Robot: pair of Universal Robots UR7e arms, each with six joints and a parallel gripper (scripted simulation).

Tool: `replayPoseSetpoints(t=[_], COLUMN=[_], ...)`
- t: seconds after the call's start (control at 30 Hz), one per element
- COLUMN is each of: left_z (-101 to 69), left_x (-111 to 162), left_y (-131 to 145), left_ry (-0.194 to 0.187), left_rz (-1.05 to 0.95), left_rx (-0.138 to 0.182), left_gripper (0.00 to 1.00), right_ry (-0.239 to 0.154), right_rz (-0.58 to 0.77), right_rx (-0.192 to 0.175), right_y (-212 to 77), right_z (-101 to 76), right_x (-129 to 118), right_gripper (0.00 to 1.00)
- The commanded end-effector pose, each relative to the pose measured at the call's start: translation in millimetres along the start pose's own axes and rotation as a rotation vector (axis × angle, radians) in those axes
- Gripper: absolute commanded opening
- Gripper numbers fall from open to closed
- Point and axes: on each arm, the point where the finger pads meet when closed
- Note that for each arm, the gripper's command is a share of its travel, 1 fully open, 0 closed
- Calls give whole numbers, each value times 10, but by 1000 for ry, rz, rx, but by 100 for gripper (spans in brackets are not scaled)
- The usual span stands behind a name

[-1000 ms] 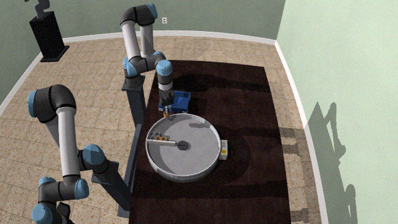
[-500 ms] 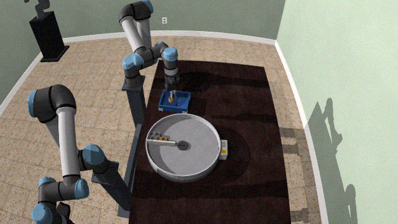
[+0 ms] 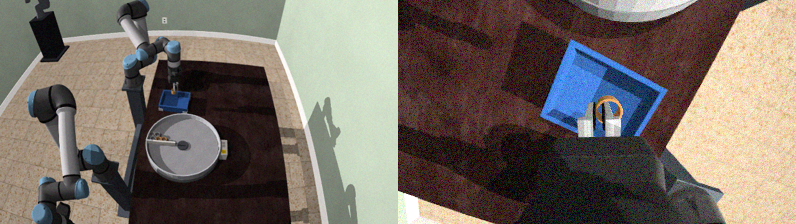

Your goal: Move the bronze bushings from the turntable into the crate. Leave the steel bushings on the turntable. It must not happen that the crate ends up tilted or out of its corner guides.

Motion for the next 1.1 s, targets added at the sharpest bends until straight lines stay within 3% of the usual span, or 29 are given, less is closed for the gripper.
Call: replayPoseSetpoints(t=[0.0, 1.07], left_z=[-8, -8], left_x=[-65, -97], left_y=[-32, -45], left_ry=[2, 2], left_rz=[1, 1], left_rx=[0, 0], left_gripper=[0, 0], right_ry=[-2, -2], right_rz=[0, 0], right_rx=[-1, -1], right_y=[2, 2], right_z=[-5, -5], right_x=[-4, -4], right_gripper=[100, 100])
Point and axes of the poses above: on each arm, the point where the finger pads meet when closed, its own z axis out along the fingers, its own y axis across the jaws, x = y × z, and after that the axes turned 7 degrees about z, right-handed
